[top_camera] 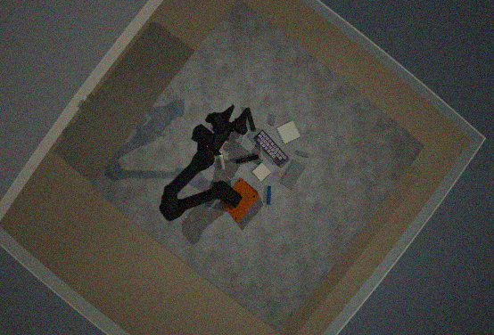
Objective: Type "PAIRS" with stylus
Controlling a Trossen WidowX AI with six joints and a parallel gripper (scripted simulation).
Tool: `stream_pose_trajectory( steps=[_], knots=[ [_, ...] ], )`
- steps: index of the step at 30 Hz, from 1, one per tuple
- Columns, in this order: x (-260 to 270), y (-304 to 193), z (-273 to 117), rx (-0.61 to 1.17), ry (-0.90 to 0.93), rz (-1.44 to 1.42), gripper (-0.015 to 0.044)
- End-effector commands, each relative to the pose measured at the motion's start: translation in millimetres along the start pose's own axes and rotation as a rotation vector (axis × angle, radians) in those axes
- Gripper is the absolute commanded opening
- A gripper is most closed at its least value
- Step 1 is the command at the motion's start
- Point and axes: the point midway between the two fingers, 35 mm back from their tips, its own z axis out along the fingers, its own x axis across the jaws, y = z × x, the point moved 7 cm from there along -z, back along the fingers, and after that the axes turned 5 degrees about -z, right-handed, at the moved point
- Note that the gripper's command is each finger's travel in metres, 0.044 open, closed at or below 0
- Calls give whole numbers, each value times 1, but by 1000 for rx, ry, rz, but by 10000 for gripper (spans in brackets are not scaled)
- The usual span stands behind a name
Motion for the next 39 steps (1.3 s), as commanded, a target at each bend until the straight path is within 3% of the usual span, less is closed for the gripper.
stream_pose_trajectory(
  steps=[1,9,17,24,39],
  knots=[
    [0,-1,2,13,4,0,414],
    [-12,-72,51,560,186,106,204],
    [-19,-139,71,1072,409,432,0],
    [-27,-178,75,1391,534,835,0],
    [-27,-179,76,1398,537,847,0]
  ],
)
